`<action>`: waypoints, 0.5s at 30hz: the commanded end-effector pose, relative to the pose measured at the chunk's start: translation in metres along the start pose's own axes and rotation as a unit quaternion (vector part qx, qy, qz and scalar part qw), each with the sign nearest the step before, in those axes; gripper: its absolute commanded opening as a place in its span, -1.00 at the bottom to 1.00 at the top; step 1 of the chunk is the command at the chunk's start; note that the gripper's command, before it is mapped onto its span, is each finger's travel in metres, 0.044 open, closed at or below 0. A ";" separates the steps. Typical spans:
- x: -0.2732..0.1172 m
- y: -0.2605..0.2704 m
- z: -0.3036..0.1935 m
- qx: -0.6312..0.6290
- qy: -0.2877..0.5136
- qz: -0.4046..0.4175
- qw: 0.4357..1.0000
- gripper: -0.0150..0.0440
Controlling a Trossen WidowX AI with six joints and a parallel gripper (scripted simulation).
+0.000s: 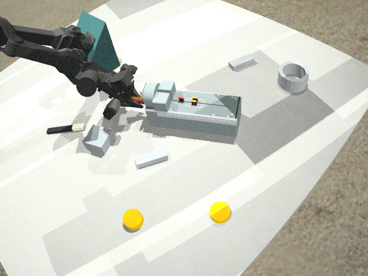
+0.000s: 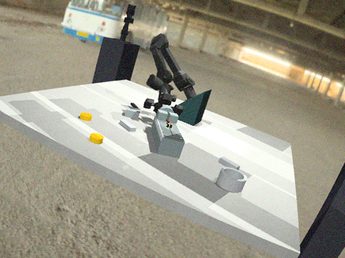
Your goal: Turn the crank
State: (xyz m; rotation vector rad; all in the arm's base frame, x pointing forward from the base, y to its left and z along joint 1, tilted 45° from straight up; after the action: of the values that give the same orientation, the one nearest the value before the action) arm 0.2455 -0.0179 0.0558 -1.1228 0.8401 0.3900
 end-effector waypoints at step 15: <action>0.000 -0.008 0.000 0.002 0.005 -0.012 1.000 -0.49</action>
State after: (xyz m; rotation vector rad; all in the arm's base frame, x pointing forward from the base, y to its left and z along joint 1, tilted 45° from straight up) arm 0.2468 -0.0187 0.0572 -1.1224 0.8423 0.3901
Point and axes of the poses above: the point midway between the two fingers, 35 mm back from their tips, its own x axis out along the fingers, its own y axis across the jaws, z = x × y, the point moved 10 cm from there along -x, back along the fingers, and after that the axes turned 7 degrees about -x, right-handed, at the moved point
